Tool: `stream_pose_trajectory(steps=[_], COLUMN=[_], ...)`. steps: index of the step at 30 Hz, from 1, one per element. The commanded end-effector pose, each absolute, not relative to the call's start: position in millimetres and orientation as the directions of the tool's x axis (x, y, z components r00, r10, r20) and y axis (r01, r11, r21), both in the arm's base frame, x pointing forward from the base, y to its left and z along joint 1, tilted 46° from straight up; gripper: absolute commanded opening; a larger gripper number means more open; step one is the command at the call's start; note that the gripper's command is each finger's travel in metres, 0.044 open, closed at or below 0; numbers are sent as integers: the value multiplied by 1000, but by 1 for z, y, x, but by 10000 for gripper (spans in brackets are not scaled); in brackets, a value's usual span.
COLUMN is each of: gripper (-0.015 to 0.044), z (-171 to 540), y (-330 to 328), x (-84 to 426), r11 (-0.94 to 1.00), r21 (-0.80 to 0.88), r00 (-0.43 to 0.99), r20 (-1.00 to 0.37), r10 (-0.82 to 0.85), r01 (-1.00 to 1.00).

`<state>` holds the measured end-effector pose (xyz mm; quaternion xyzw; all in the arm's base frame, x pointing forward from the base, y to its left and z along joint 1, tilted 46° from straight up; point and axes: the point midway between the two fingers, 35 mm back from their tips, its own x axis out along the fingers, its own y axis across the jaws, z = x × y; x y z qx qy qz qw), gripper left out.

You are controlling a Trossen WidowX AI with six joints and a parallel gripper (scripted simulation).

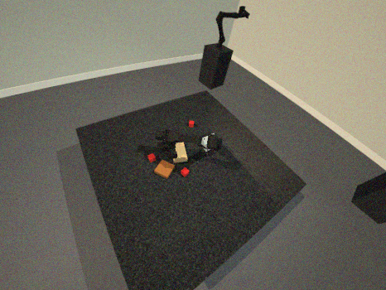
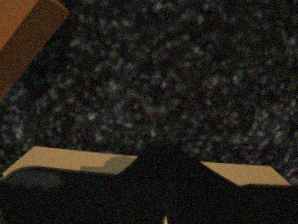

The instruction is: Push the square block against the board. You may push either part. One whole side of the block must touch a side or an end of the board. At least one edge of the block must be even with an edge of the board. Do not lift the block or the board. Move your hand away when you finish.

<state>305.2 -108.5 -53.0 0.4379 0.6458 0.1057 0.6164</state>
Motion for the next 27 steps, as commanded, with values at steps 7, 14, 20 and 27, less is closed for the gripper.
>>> stream_pose_trajectory(steps=[7, 14, 20, 27], gripper=[0, 0, 0, 0], z=[-56, -57, -59, -61], y=[-104, -107, -111, -115], x=[301, 308, 317, 327], r11=[596, 596, 597, 597], r21=[673, 673, 673, 673], r00=[123, 123, 123, 124], r20=[-702, -702, -702, -702], r10=[702, 702, 702, 701], r01=[438, 437, 437, 437])
